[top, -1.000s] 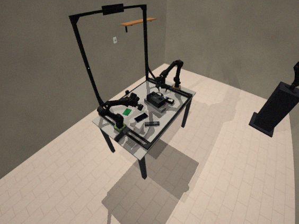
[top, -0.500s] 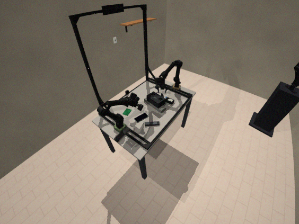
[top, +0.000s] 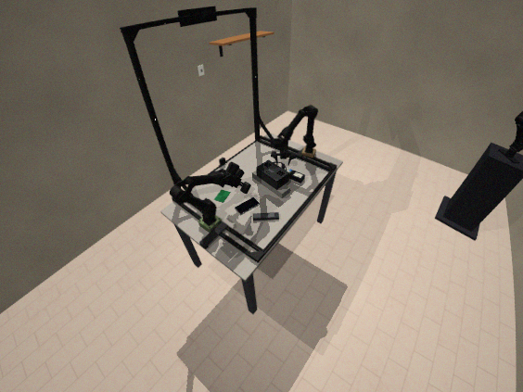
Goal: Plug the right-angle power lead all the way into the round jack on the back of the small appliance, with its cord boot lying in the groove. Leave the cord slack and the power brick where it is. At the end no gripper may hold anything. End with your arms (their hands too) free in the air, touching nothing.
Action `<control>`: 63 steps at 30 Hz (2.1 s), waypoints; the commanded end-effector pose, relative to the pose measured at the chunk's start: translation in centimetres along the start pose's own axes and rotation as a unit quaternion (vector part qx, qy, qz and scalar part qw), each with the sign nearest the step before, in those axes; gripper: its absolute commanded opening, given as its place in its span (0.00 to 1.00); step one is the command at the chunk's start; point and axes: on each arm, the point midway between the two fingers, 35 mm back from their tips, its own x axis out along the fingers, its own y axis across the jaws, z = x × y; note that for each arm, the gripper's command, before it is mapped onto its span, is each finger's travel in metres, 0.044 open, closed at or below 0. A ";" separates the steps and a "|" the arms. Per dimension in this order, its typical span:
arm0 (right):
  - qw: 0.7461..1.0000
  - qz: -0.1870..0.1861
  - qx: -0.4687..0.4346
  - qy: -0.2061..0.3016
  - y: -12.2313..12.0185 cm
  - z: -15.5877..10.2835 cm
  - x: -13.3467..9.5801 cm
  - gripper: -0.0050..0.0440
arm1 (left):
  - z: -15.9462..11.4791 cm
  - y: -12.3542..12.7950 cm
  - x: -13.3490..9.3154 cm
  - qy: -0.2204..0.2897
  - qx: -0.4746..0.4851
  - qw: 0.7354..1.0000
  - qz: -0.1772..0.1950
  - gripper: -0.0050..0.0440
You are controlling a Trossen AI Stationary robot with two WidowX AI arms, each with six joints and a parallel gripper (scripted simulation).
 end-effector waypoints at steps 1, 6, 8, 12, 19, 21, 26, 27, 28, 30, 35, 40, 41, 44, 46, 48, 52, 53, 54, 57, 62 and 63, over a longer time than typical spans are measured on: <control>1.000 0.002 -0.002 0.002 0.1 -0.1 0.0 0.92 | -0.3 0.2 0.6 0.006 0.003 1.000 0.004 0.92; 1.000 0.002 -0.002 0.002 0.1 -0.1 0.0 0.92 | -0.5 0.2 1.4 0.009 0.004 1.000 0.003 0.92; 1.000 0.002 -0.002 0.002 0.1 -0.1 0.0 0.92 | -0.6 0.2 1.7 0.010 0.005 1.000 0.003 0.92; 1.000 0.002 -0.002 0.002 0.1 -0.1 0.0 0.92 | -0.7 0.2 1.9 0.011 0.005 1.000 0.002 0.87; 1.000 0.002 -0.002 0.002 0.1 -0.1 0.0 0.92 | -0.7 0.2 1.9 0.011 0.005 1.000 0.002 0.62; 1.000 0.002 -0.002 0.002 0.1 -0.1 0.0 0.92 | -0.7 0.2 1.9 0.011 0.005 1.000 0.002 0.53; 1.000 0.002 -0.002 0.002 0.1 -0.1 0.0 0.92 | -0.7 0.2 1.9 0.011 0.005 1.000 0.002 0.41; 1.000 0.002 -0.002 0.002 0.1 -0.1 0.0 0.92 | -0.7 0.2 1.9 0.011 0.005 1.000 0.002 0.40; 1.000 0.002 -0.002 0.002 0.1 -0.1 0.0 0.92 | -0.7 0.2 1.9 0.011 0.005 1.000 0.002 0.39; 1.000 0.002 -0.002 0.002 0.1 -0.1 0.0 0.92 | -0.7 0.2 1.9 0.011 0.005 1.000 0.002 0.36; 1.000 0.002 -0.002 0.002 0.1 -0.1 0.0 0.92 | -0.7 0.2 1.9 0.011 0.005 1.000 0.002 0.32; 1.000 0.002 -0.002 0.002 0.1 -0.1 0.0 0.92 | -0.7 0.2 1.9 0.011 0.005 1.000 0.002 0.25; 1.000 0.002 -0.002 0.002 0.1 -0.1 0.0 0.92 | -0.6 0.2 1.8 0.011 0.005 1.000 0.002 0.20; 1.000 0.002 -0.002 0.002 0.1 -0.1 0.0 0.92 | 0.2 0.0 -0.3 0.011 0.005 1.000 0.002 0.10; 1.000 0.002 -0.002 0.002 0.1 -0.1 0.0 0.92 | 0.8 -0.1 -2.2 0.010 0.004 1.000 0.002 0.10; 1.000 0.002 -0.002 0.002 0.1 -0.1 0.0 0.92 | 1.3 0.0 -4.2 0.009 0.004 1.000 0.002 0.10; 1.000 0.002 -0.002 0.002 0.1 -0.1 0.0 0.92 | 1.6 0.1 -5.6 0.009 0.003 1.000 0.002 0.10; 1.000 0.002 -0.002 0.002 0.1 -0.1 0.0 0.92 | 1.7 0.1 -5.8 0.009 0.003 1.000 0.002 0.10; 1.000 0.002 -0.002 0.002 0.1 -0.1 0.0 0.92 | 1.7 0.1 -5.8 0.009 0.003 1.000 0.002 0.10; 1.000 0.002 -0.002 0.002 0.1 -0.1 0.0 0.92 | 1.7 0.1 -5.8 0.009 0.003 1.000 0.002 0.10; 1.000 0.002 -0.002 0.002 0.1 -0.1 0.0 0.92 | 2.3 0.2 -5.7 0.014 0.030 0.999 -0.004 0.10; 1.000 0.002 -0.002 0.002 0.1 -0.1 0.0 0.92 | 2.6 0.2 -5.6 0.016 0.041 0.999 -0.007 0.10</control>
